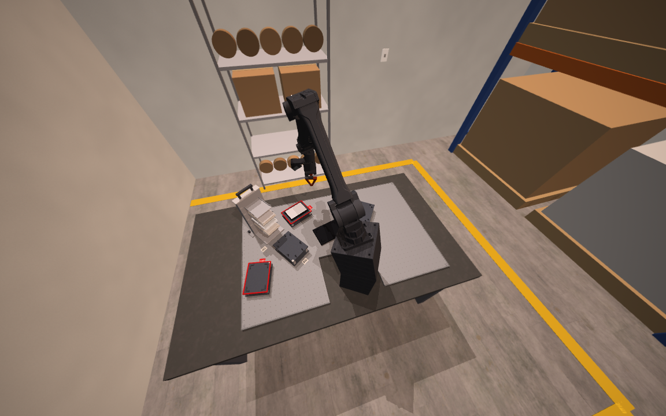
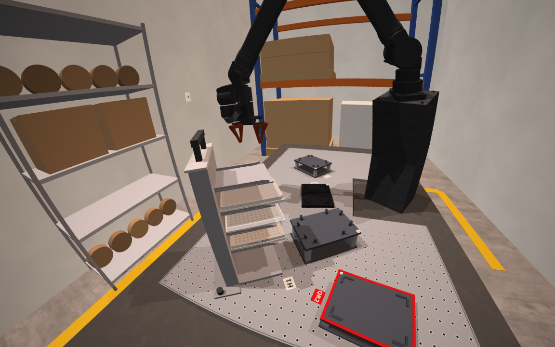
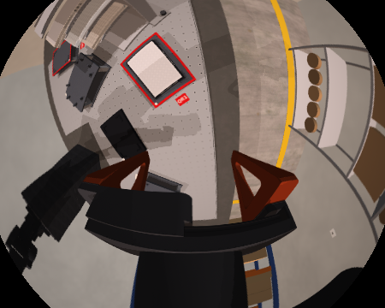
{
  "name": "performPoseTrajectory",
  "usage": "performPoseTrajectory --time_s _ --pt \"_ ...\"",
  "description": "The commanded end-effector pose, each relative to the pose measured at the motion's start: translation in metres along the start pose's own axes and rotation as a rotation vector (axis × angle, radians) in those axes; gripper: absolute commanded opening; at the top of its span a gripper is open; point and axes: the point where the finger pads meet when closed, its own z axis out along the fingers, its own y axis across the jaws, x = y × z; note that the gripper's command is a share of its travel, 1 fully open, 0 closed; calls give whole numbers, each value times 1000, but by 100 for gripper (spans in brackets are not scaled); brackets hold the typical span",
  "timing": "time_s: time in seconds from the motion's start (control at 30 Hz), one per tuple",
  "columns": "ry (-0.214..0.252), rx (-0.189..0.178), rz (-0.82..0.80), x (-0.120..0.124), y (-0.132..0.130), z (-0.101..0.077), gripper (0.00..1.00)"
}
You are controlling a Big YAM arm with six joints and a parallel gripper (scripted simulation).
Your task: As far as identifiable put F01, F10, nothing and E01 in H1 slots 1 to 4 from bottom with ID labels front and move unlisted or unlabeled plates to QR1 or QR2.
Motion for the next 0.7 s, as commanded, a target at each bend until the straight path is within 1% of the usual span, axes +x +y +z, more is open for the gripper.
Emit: performPoseTrajectory --time_s 0.0,0.53,0.57,0.67 --pt "-3 10 -1 -1 -4 -5 100" --pt "-3 10 -1 -1 -4 -5 100" --pt "-16 53 38 1 -11 -21 0" --pt "-16 60 121 9 -4 -20 0"
